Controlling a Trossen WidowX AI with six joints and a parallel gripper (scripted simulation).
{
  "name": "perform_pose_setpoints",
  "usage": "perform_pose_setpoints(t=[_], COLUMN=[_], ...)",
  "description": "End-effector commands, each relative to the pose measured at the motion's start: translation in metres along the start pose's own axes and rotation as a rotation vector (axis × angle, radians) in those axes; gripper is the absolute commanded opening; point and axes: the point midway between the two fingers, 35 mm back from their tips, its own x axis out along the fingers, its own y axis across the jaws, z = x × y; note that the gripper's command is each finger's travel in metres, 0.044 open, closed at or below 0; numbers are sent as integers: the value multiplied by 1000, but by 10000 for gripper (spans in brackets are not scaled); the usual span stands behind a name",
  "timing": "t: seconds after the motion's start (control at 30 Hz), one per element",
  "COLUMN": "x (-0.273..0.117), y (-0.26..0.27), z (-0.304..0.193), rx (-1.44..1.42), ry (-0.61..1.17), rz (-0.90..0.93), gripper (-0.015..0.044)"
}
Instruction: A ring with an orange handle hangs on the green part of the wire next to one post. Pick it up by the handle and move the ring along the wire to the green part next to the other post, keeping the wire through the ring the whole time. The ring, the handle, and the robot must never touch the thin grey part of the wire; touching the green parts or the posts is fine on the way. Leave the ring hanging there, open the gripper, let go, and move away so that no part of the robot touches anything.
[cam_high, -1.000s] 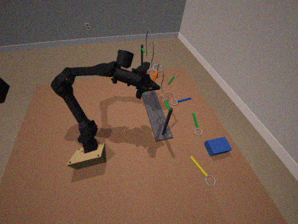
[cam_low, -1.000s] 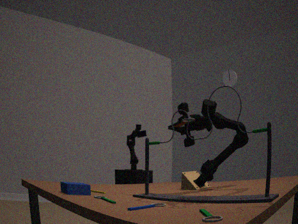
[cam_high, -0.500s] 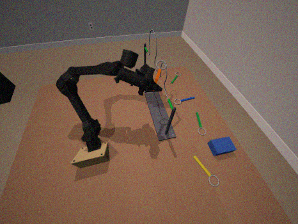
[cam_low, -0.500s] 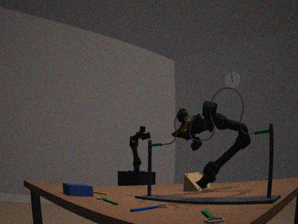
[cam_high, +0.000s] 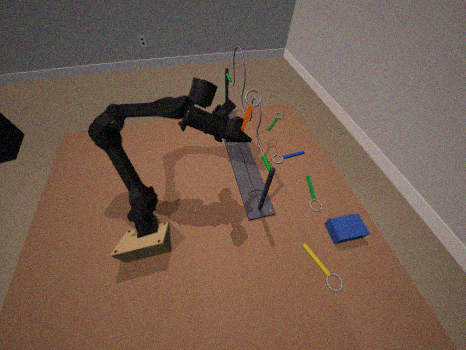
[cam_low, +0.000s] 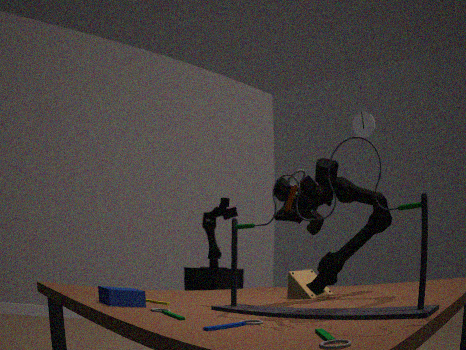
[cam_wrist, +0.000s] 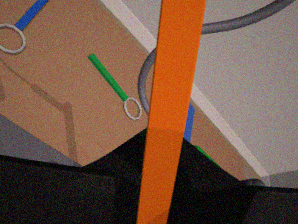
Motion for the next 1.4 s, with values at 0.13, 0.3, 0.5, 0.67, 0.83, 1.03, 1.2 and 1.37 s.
perform_pose_setpoints(t=[0.13, 0.3, 0.5, 0.67, 0.83, 1.03, 1.2, 1.37], x=[2, 2, 1, 0, -1, -3, -6, -8], y=[14, 21, 31, 38, 45, 52, 57, 62], z=[-1, 1, 4, 7, 11, 17, 23, 29], rx=[176, 277, 399, 500, 601, 723, 824, 924], ry=[-16, -29, -45, -58, -71, -87, -100, -113], rz=[98, 154, 222, 278, 335, 403, 459, 515], gripper=[-150, -150, -150, -150, -150, -150, -150, -150])
